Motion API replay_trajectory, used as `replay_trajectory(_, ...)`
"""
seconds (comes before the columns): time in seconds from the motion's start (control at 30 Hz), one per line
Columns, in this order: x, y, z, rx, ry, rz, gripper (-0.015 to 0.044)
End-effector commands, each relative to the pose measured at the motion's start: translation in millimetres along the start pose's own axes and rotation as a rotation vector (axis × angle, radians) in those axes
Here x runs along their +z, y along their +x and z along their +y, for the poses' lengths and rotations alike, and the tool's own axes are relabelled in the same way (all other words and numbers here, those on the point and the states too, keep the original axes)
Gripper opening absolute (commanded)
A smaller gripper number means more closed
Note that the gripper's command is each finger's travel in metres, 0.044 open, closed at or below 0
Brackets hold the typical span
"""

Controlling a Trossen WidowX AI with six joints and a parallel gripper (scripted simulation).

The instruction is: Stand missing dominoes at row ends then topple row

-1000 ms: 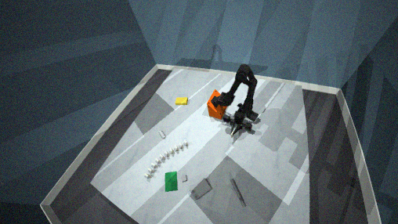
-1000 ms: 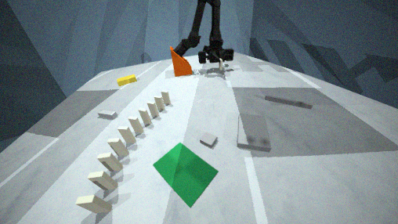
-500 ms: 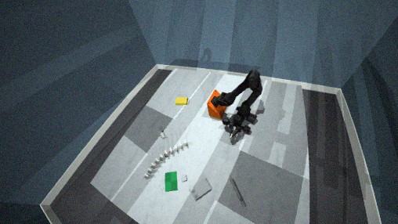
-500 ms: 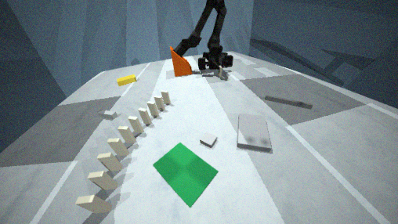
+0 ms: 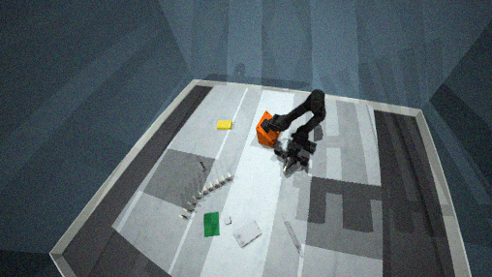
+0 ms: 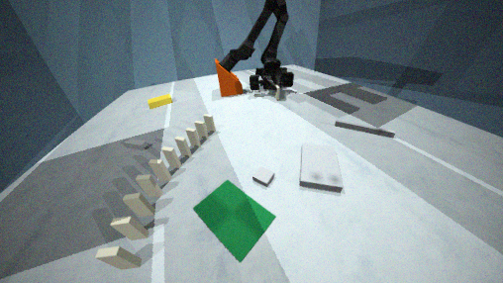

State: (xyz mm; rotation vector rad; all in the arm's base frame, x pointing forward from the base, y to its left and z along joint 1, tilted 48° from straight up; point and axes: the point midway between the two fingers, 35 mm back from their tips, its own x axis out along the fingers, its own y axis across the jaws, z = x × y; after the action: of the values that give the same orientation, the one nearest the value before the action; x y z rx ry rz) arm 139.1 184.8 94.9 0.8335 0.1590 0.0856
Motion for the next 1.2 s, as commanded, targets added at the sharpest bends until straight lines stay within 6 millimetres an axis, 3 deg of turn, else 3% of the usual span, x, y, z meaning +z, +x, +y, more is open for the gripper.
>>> replay_trajectory(0.0, -1.0, 0.3, -0.9, -0.002, -0.009, 0.003, 0.0078)
replay_trajectory(0.47, -0.2, 0.2, -0.6, -0.002, -0.009, 0.003, 0.0440)
replay_trajectory(0.8, 46.4, -4.0, 1.3, 0.000, -0.002, 0.000, 0.0440)
replay_trajectory(0.93, 49.2, -2.2, 0.7, -0.013, -0.022, 0.002, 0.0440)
replay_trajectory(1.17, 52.3, 34.0, -4.1, -0.218, -0.335, 0.094, 0.0440)
